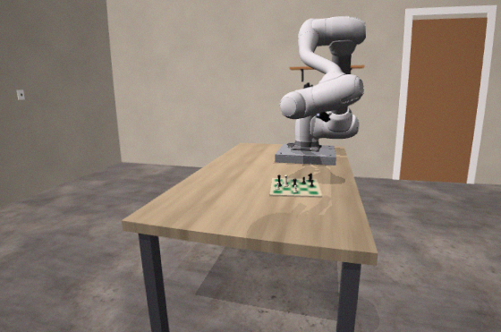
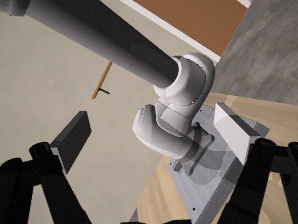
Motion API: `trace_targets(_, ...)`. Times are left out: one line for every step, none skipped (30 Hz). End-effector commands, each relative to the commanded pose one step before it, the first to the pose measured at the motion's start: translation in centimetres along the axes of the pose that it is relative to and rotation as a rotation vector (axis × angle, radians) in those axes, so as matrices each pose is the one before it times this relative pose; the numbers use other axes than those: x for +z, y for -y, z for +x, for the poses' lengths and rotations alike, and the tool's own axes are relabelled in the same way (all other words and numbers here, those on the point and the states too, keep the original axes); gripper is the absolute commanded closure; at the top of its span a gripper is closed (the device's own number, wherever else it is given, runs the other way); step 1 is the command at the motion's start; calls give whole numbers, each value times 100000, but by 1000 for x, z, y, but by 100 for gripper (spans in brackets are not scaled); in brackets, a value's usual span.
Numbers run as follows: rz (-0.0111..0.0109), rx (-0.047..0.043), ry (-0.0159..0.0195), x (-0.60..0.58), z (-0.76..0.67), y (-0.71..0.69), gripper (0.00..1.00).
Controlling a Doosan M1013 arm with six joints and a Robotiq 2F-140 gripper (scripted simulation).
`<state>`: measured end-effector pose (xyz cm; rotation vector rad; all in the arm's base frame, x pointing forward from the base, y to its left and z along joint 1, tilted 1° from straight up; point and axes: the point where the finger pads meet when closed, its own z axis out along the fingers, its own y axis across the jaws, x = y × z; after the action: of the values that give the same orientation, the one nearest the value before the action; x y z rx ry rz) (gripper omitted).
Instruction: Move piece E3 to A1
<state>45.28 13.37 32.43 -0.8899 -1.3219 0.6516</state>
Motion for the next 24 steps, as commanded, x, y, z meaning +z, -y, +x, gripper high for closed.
trace_targets(-7, -22, 7, 3, 5, 14, 0)
trace_targets(0, 0, 0, 0, 0, 0, 0)
trace_targets(0, 0, 0, 0, 0, 0, 0)
trace_targets(0, 0, 0, 0, 0, 0, 0)
trace_targets(0, 0, 0, 0, 0, 0, 0)
trace_targets(0, 0, 0, 0, 0, 0, 0)
trace_targets(0, 0, 0, 0, 0, 0, 0)
trace_targets(0, 0, 0, 0, 0, 0, 0)
trace_targets(0, 0, 0, 0, 0, 0, 0)
trace_targets(0, 0, 0, 0, 0, 0, 0)
trace_targets(0, 0, 0, 0, 0, 0, 0)
trace_targets(0, 0, 0, 0, 0, 0, 0)
trace_targets(0, 0, 0, 0, 0, 0, 0)
trace_targets(0, 0, 0, 0, 0, 0, 0)
trace_targets(0, 0, 0, 0, 0, 0, 0)
trace_targets(0, 0, 0, 0, 0, 0, 0)
trace_targets(0, 0, 0, 0, 0, 0, 0)
trace_targets(-32, 2, -10, 0, -4, -3, 0)
trace_targets(-219, 15, -69, 0, -27, -18, 0)
trace_targets(-569, 40, -182, -1, -69, -48, 0)
trace_targets(-1059, 77, -342, -4, -127, -89, 0)
trace_targets(-1668, 131, -549, -10, -197, -142, 0)
trace_targets(-2375, 205, -803, -23, -274, -204, 0)
trace_targets(-3158, 309, -1105, -45, -353, -276, 0)
